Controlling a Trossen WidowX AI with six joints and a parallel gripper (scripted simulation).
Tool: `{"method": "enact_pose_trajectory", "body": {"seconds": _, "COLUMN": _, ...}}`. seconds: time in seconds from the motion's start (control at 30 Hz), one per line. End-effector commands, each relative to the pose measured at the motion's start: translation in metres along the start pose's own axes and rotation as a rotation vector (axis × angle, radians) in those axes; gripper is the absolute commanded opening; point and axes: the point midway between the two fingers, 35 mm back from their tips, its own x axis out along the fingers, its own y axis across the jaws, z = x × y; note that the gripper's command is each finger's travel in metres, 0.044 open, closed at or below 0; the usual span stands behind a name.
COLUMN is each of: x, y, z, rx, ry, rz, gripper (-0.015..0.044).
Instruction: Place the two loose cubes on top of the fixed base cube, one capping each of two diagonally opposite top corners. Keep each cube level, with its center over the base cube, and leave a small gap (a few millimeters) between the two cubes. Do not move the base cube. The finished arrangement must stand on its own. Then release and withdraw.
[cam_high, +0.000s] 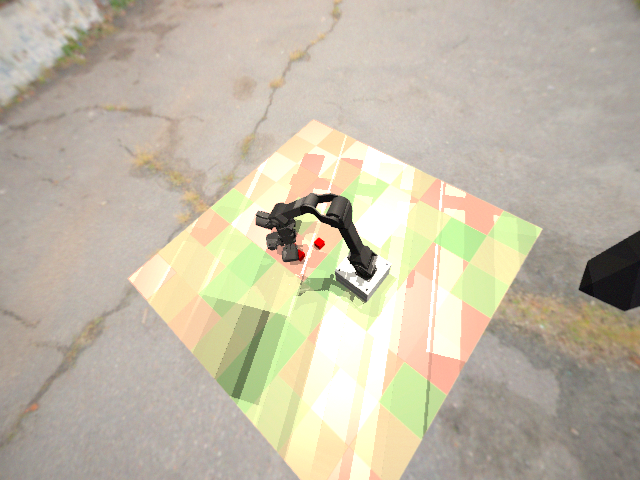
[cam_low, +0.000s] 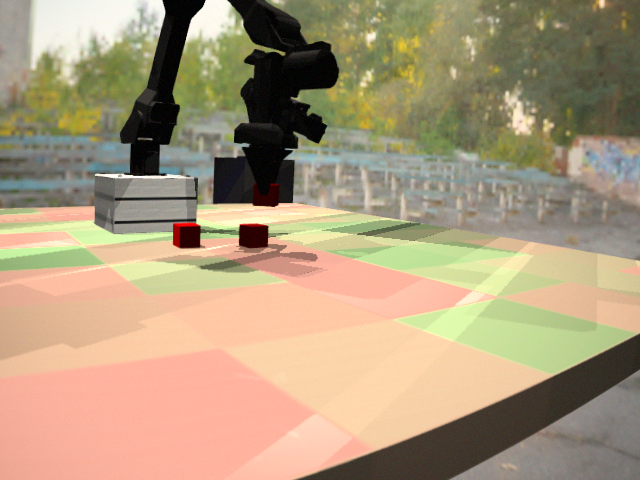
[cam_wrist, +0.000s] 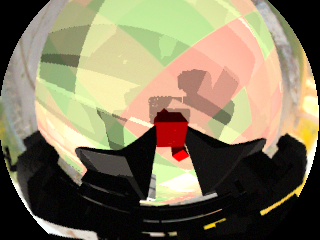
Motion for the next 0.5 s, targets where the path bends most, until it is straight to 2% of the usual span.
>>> {"method": "enact_pose_trajectory", "body": {"seconds": 0.0, "x": 0.001, "y": 0.001, "z": 0.000, "rx": -0.011, "ry": -0.001, "rz": 0.005, "gripper": 0.0105}}
{"method": "enact_pose_trajectory", "body": {"seconds": 0.47, "x": 0.028, "y": 0.002, "z": 0.001, "rx": -0.020, "ry": -0.001, "rz": 0.005, "gripper": 0.0105}}
